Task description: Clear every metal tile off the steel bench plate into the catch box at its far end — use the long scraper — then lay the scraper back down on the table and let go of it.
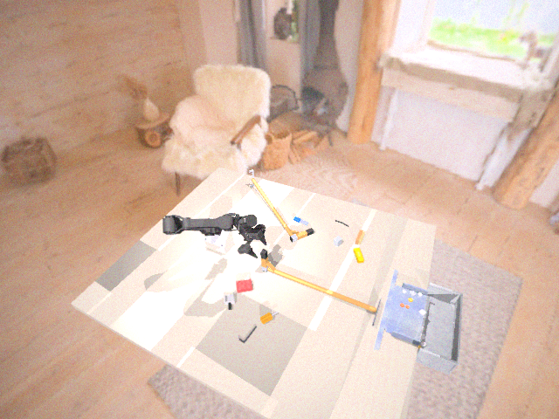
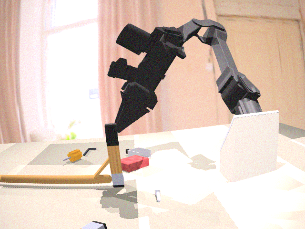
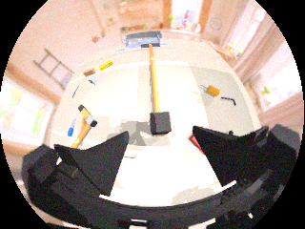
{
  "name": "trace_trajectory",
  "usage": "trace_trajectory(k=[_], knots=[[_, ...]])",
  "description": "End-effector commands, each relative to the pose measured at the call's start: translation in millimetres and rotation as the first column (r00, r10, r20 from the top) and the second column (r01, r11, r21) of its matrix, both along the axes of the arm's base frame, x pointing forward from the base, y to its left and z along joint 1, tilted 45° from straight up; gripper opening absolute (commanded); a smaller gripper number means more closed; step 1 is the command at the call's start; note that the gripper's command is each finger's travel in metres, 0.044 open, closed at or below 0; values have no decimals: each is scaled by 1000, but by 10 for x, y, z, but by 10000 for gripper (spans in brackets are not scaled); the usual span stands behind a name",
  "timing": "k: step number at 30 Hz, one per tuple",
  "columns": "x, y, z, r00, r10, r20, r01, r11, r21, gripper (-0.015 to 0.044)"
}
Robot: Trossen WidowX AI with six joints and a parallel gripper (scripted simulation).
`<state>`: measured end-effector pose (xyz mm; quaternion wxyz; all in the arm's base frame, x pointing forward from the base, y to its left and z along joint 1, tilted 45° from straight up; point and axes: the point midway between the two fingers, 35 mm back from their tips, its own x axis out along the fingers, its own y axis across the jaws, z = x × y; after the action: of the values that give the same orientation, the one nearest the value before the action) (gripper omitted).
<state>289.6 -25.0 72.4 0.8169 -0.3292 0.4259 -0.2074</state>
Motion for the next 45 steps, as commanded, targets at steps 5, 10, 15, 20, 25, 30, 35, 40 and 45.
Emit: trace_trajectory(k=[5, 10, 15, 20, 25, 30, 35, 40, 45], knots=[[7, 143, 144, 999, 37, 38, -37, 999, -13, 440], [51, 315, 279, 993, 94, 76, -92, 995, -31, 440], [78, 489, 415, 982, 149, 114, -144, 988, -49, 440], [88, 663, 553, 968, 201, 152, -193, 979, -65, 440], [80, 836, 691, 949, 251, 188, -240, 967, -81, 440], [56, 1005, 830, 928, 298, 224, -284, 954, -95, 440], [16, 1169, 969, 903, 342, 259, -325, 939, -108, 440], [-39, 1327, 1108, 876, 383, 294, -364, 924, -119, 440], [-108, 1476, 1246, 846, 420, 327, -401, 907, -129, 440]])
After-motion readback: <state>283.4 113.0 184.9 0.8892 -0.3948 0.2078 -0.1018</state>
